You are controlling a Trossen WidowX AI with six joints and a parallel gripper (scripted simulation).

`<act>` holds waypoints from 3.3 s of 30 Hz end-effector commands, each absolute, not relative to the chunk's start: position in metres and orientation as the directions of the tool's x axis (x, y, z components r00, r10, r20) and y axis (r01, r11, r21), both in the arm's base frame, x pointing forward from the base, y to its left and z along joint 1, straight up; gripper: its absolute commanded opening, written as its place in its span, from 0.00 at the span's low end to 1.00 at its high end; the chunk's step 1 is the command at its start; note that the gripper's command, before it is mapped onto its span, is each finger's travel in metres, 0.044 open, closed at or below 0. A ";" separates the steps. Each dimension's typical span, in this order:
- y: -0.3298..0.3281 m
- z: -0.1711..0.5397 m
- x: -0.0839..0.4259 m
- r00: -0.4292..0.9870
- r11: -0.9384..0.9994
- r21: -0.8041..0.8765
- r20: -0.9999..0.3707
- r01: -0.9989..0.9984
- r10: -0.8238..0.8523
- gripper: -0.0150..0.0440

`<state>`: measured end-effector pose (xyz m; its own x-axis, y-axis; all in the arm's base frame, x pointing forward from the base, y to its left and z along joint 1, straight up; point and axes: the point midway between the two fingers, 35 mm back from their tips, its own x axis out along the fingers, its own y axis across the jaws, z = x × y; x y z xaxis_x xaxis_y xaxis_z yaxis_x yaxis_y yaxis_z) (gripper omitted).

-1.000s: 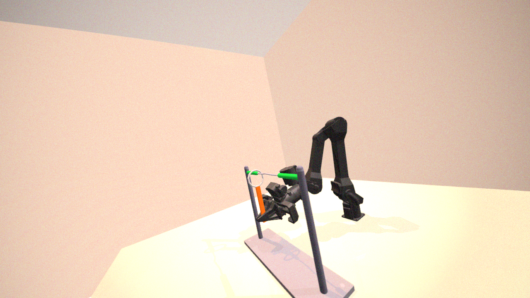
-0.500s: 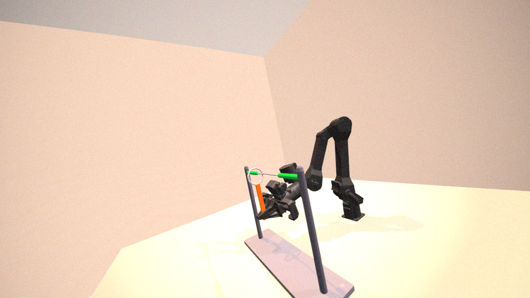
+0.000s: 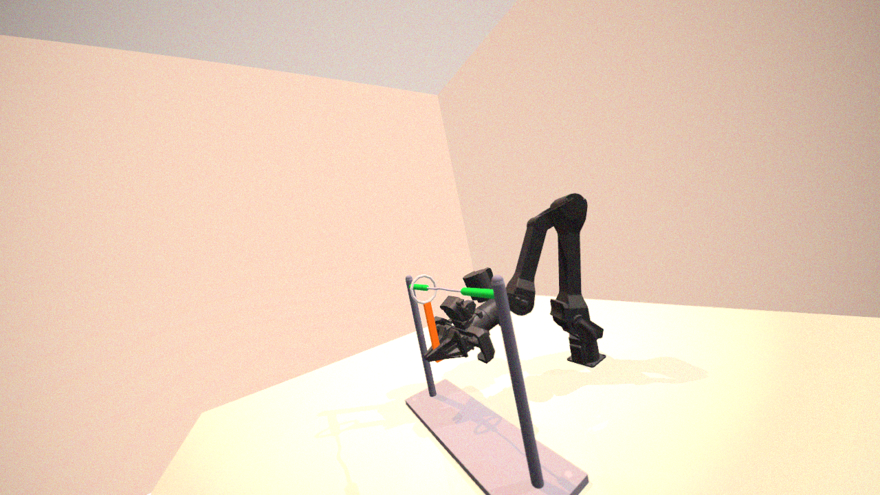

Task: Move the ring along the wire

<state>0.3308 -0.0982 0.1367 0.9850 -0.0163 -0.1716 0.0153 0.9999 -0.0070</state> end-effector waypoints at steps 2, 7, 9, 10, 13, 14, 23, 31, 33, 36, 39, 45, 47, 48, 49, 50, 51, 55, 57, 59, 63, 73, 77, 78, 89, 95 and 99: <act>-0.098 0.140 0.332 0.987 1.000 -0.014 -0.163 0.010 -0.013 0.00; -0.098 0.140 0.332 0.987 1.000 -0.014 -0.163 0.010 -0.013 0.00; -0.098 0.140 0.332 0.987 1.000 -0.014 -0.163 0.010 -0.013 0.00; -0.098 0.140 0.332 0.987 1.000 -0.014 -0.163 0.010 -0.013 0.00; -0.098 0.140 0.332 0.987 1.000 -0.014 -0.163 0.010 -0.013 0.00; -0.098 0.140 0.332 0.987 1.000 -0.014 -0.163 0.010 -0.013 0.00; -0.098 0.140 0.332 0.986 1.000 -0.014 -0.163 0.010 -0.012 0.00; -0.090 0.140 0.333 0.986 1.000 -0.013 -0.165 0.007 -0.009 0.00; -0.088 0.140 0.333 0.986 1.000 -0.013 -0.166 0.007 -0.009 0.00; -0.085 0.140 0.333 0.986 1.000 -0.012 -0.166 0.006 -0.008 0.00; -0.082 0.140 0.333 0.986 1.000 -0.012 -0.167 0.005 -0.007 0.00; -0.076 0.140 0.333 0.986 1.000 -0.010 -0.167 0.004 -0.006 0.00; -0.074 0.140 0.333 0.986 1.000 -0.010 -0.168 0.004 -0.006 0.00; -0.073 0.140 0.333 0.986 1.000 -0.009 -0.168 0.004 -0.006 0.00; -0.072 0.140 0.333 0.986 1.000 -0.009 -0.168 0.004 -0.006 0.00; -0.071 0.140 0.333 0.986 1.000 -0.008 -0.168 0.005 -0.006 0.00; -0.069 0.140 0.333 0.986 1.000 -0.008 -0.168 0.005 -0.006 0.00; -0.065 0.140 0.333 0.986 1.000 -0.005 -0.168 0.007 -0.008 0.00; -0.063 0.140 0.333 0.986 1.000 -0.002 -0.169 0.009 -0.009 0.00; -0.060 0.140 0.334 0.986 1.000 0.001 -0.169 0.012 -0.012 0.00; -0.055 0.140 0.334 0.985 1.000 0.008 -0.169 0.020 -0.018 0.00; -0.042 0.140 0.334 0.985 0.998 0.036 -0.170 0.050 -0.043 0.00; -0.037 0.141 0.335 0.984 0.997 0.049 -0.170 0.064 -0.055 0.00; -0.035 0.141 0.335 0.984 0.996 0.052 -0.170 0.067 -0.057 0.00; -0.023 0.142 0.337 0.984 0.996 0.053 -0.171 0.067 -0.057 0.00; -0.021 0.143 0.338 0.985 0.999 0.029 -0.170 0.038 -0.033 0.00; -0.020 0.143 0.338 0.985 1.000 0.004 -0.170 0.009 -0.008 0.00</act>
<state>0.3362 -0.0212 0.1401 0.9837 -0.0295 -0.1774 0.0347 0.9991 0.0262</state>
